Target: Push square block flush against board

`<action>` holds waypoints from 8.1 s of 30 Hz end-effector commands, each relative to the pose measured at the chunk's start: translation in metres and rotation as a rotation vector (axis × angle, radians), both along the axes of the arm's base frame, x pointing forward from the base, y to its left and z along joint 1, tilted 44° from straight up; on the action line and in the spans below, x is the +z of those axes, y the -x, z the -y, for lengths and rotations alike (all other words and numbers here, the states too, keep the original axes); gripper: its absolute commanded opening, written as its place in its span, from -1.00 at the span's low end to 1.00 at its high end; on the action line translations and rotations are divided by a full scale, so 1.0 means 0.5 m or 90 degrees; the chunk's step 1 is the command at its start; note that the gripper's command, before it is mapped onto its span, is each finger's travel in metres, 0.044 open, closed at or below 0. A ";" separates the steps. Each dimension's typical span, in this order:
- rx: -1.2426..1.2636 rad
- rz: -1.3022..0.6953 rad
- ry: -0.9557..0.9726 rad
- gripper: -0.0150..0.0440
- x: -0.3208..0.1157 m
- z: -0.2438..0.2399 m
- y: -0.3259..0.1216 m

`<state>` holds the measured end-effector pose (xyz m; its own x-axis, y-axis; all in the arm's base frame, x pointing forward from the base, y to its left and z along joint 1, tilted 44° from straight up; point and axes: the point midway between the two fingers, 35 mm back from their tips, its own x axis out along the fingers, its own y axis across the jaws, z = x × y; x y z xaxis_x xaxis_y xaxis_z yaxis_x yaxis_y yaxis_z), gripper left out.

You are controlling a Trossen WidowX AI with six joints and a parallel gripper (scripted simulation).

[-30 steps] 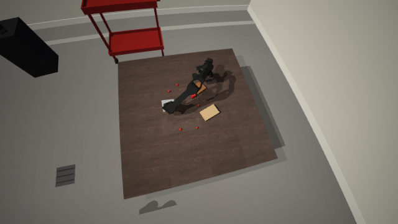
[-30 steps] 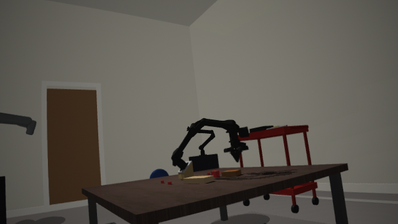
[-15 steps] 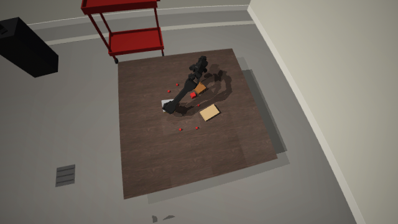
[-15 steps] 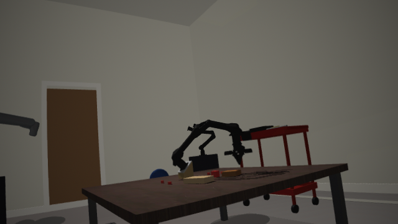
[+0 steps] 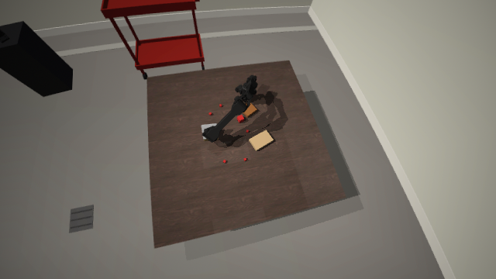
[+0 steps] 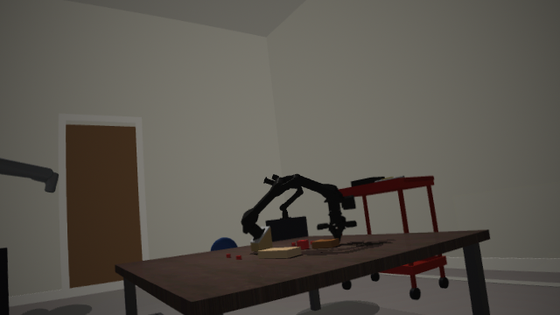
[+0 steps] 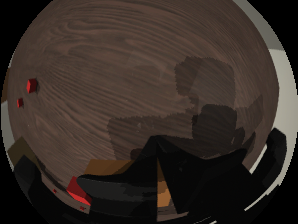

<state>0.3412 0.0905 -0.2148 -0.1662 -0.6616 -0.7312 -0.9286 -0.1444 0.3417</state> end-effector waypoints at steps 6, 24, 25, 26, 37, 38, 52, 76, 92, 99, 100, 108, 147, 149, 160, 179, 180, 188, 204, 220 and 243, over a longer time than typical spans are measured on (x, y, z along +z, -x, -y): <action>0.004 0.003 -0.001 -0.49 0.014 0.018 -0.013; 0.005 0.003 0.000 -0.49 0.048 0.060 -0.035; 0.005 0.003 0.000 -0.49 0.050 0.063 -0.036; 0.005 0.003 0.000 -0.49 0.052 0.065 -0.037; 0.005 0.003 0.000 -0.49 0.055 0.069 -0.040; 0.005 0.003 0.000 -0.49 0.053 0.066 -0.039; 0.004 0.003 -0.001 -0.49 0.024 0.031 -0.028; 0.004 0.003 -0.002 -0.49 0.081 -0.070 -0.032; -0.174 0.174 0.035 -0.49 0.103 -0.038 -0.070; -0.288 0.274 0.059 -0.49 0.119 -0.017 -0.090; -0.304 0.289 0.063 -0.49 0.121 -0.013 -0.093; -0.433 0.404 0.092 -0.49 0.140 0.012 -0.114; -0.794 0.730 0.181 -0.49 0.115 0.166 -0.149; -0.794 0.730 0.181 -0.49 0.116 0.166 -0.148; -0.794 0.729 0.181 -0.49 0.121 0.165 -0.124; -0.794 0.728 0.181 -0.49 0.134 0.167 -0.071; -0.794 0.728 0.181 -0.49 0.134 0.167 -0.068; -0.794 0.728 0.182 -0.49 0.140 0.169 -0.043; -0.794 0.728 0.182 -0.49 0.139 0.169 -0.051; -0.794 0.729 0.181 -0.49 0.128 0.168 -0.103; -0.795 0.728 0.180 -0.49 0.201 0.093 -0.145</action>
<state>0.4153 0.0439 -0.1163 -0.1429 -0.6675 -0.7308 -0.1991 0.7427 -0.6394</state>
